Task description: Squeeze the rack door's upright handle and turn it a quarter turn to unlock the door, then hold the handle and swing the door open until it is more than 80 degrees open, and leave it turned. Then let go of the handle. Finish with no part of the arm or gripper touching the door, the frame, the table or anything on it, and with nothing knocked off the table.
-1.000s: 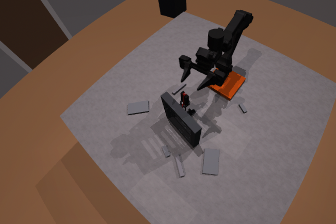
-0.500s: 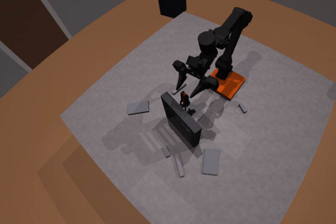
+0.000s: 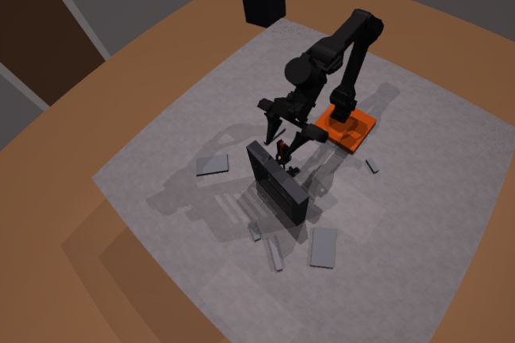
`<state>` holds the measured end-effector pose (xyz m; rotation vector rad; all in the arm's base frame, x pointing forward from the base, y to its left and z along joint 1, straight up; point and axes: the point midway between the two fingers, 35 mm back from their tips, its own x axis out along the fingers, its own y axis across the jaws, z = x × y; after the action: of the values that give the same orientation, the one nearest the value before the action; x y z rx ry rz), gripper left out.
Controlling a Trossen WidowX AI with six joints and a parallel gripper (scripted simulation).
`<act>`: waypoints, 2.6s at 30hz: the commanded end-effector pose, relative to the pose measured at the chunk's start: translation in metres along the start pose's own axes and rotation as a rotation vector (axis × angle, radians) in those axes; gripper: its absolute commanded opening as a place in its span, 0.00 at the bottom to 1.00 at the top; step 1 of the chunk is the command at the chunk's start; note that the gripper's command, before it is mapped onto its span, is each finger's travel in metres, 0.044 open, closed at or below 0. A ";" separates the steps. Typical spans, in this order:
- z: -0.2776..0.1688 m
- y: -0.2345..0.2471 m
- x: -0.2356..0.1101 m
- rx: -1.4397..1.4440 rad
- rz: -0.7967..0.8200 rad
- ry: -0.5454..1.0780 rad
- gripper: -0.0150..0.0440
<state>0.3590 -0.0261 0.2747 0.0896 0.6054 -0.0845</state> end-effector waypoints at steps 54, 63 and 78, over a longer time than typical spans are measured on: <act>-0.055 -0.028 0.003 0.130 -0.125 0.834 0.75; -0.065 -0.029 0.013 0.133 -0.129 0.859 0.75; -0.085 -0.031 0.028 0.139 -0.137 0.900 0.75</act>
<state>0.3311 -0.0484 0.1940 0.2246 1.4945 -0.2161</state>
